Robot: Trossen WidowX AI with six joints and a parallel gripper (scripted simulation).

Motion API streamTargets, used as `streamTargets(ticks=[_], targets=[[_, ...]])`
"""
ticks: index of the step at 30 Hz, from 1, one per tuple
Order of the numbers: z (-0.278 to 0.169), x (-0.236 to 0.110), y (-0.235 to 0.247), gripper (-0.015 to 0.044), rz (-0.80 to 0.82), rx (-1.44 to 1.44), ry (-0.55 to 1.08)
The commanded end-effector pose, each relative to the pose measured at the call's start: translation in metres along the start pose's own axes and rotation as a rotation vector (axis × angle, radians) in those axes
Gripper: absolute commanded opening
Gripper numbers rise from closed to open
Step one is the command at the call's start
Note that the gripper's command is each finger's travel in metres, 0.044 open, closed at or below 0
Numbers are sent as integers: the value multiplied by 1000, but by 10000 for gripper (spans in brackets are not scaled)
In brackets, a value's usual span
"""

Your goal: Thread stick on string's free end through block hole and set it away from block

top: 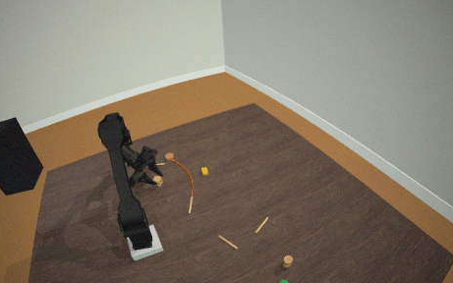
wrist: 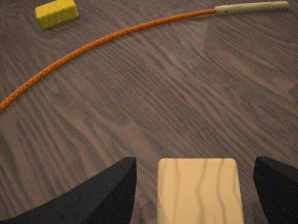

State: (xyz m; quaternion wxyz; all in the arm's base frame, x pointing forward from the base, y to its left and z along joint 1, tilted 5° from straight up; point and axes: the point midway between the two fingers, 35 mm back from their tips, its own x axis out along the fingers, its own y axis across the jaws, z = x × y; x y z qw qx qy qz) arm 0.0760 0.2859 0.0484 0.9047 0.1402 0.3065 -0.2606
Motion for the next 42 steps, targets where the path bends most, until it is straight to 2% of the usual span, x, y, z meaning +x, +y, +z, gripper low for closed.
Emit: streamTargets(ticks=[1, 7, 13, 18, 22, 32, 42], targets=[[1, 0, 0, 291, -7, -52, 14], [8, 1, -1, 440, -22, -524, 150], [13, -1, -3, 440, 60, -1012, 293], [17, -2, -4, 440, 195, -1417, 386], [20, -4, -4, 440, 300, -1622, 427], [27, -8, -4, 440, 581, -2076, 435], [35, -13, -2, 440, 918, -2502, 314]])
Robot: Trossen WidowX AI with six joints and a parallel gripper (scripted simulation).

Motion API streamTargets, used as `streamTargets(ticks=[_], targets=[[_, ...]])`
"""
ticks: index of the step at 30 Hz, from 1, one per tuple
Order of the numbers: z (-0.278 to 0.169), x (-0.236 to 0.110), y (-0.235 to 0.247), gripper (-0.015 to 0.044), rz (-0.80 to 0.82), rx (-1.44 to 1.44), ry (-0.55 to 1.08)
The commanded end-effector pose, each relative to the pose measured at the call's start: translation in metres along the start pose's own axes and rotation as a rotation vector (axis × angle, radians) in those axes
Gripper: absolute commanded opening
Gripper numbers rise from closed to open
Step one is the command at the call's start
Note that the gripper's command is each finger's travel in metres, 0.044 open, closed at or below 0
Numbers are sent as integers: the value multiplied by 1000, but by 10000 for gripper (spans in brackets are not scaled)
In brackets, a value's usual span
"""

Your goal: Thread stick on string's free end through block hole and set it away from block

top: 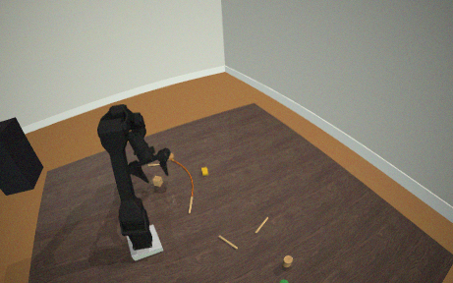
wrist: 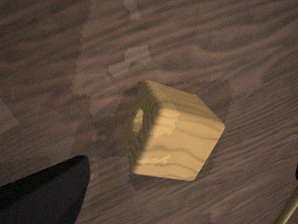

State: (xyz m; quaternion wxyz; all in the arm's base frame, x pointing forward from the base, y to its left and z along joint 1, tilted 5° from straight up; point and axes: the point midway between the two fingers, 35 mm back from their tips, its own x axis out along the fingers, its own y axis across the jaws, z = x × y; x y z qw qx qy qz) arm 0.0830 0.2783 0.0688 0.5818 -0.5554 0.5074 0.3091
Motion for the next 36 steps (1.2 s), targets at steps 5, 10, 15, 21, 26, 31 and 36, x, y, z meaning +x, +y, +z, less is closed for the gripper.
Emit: streamTargets(ticks=[5, 10, 15, 21, 26, 31, 36], targets=[[-6, -17, -7, 440, 128, -929, -235], [-6, -22, -10, 440, 112, -1185, -320], [-6, -26, -12, 440, 73, -1434, -392], [-6, -26, -12, 440, 70, -1452, -398], [-6, -26, -12, 440, 70, -1452, -398], [-6, -26, -12, 440, 70, -1452, -398], [-6, -26, -12, 440, 70, -1452, -398]])
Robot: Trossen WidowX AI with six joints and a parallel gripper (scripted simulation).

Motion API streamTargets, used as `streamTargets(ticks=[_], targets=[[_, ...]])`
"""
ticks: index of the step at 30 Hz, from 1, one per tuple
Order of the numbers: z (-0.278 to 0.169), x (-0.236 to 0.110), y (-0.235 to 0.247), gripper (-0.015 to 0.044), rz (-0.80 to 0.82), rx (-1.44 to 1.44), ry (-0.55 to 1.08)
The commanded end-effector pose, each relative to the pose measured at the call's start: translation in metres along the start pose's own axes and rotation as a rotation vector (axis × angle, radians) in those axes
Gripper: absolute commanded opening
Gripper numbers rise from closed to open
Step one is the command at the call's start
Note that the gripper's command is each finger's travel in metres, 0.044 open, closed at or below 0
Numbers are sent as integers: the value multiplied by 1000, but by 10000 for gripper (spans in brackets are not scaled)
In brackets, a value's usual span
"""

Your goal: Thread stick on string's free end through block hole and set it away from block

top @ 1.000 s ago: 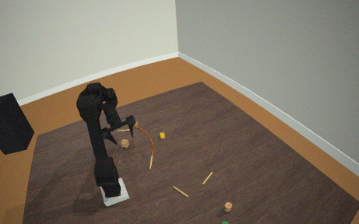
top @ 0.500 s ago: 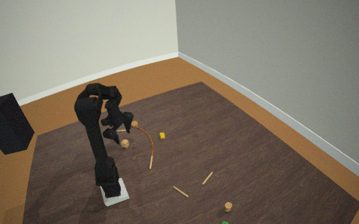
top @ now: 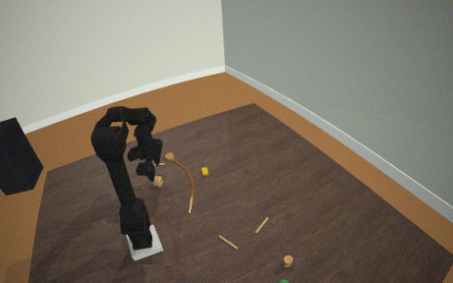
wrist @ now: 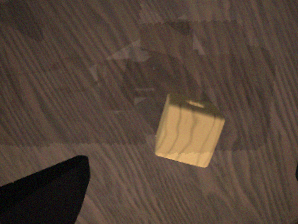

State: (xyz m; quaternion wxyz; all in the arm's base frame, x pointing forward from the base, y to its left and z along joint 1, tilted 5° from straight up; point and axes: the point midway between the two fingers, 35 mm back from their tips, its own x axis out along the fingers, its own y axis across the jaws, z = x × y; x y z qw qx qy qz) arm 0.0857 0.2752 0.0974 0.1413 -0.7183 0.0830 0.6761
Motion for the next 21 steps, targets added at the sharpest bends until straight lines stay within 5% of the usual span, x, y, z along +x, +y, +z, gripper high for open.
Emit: streamTargets(ticks=[1, 3, 11, 21], targets=[[1, 0, 0, 440, -4, -7, -7], [0, 0, 0, 440, -4, -7, -7], [0, 0, 0, 239, -4, -7, -7], [-1, 0, 0, 212, -2, -4, -1]])
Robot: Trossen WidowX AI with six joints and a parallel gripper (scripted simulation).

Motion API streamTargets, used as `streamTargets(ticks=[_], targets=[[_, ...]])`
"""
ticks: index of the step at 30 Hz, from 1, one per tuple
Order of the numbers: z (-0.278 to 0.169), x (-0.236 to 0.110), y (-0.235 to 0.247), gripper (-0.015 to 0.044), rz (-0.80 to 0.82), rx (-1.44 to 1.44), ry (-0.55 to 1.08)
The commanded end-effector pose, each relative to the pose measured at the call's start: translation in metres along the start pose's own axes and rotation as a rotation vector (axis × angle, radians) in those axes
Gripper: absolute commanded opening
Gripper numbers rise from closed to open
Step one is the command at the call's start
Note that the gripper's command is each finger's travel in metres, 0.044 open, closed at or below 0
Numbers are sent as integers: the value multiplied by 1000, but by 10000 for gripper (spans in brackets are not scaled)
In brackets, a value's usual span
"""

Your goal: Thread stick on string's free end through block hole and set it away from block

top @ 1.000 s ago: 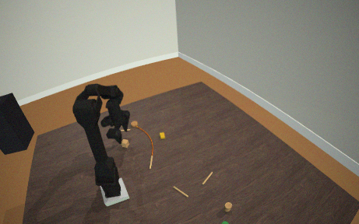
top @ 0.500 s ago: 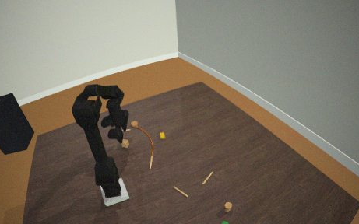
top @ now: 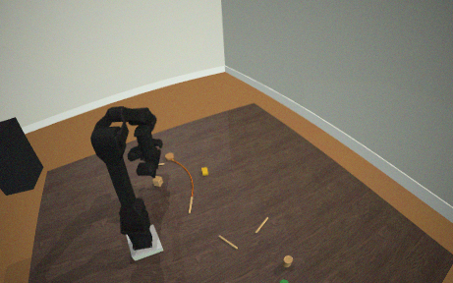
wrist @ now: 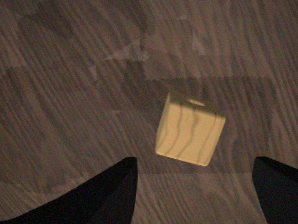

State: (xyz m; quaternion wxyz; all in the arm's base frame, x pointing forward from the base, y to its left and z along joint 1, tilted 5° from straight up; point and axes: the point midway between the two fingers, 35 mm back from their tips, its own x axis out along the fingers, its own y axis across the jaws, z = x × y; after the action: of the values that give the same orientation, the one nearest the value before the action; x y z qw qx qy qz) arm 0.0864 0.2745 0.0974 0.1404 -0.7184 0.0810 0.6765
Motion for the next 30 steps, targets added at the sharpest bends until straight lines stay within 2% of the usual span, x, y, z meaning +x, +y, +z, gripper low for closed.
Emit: streamTargets(ticks=[1, 8, 9, 25, 30], targets=[[0, 0, 0, 186, 0, 0, 0], [0, 0, 0, 2, 0, 0, 0], [0, 0, 0, 0, 0, 0, 0], [0, 0, 0, 0, 0, 0, 0], [0, 0, 0, 131, 0, 0, 0]])
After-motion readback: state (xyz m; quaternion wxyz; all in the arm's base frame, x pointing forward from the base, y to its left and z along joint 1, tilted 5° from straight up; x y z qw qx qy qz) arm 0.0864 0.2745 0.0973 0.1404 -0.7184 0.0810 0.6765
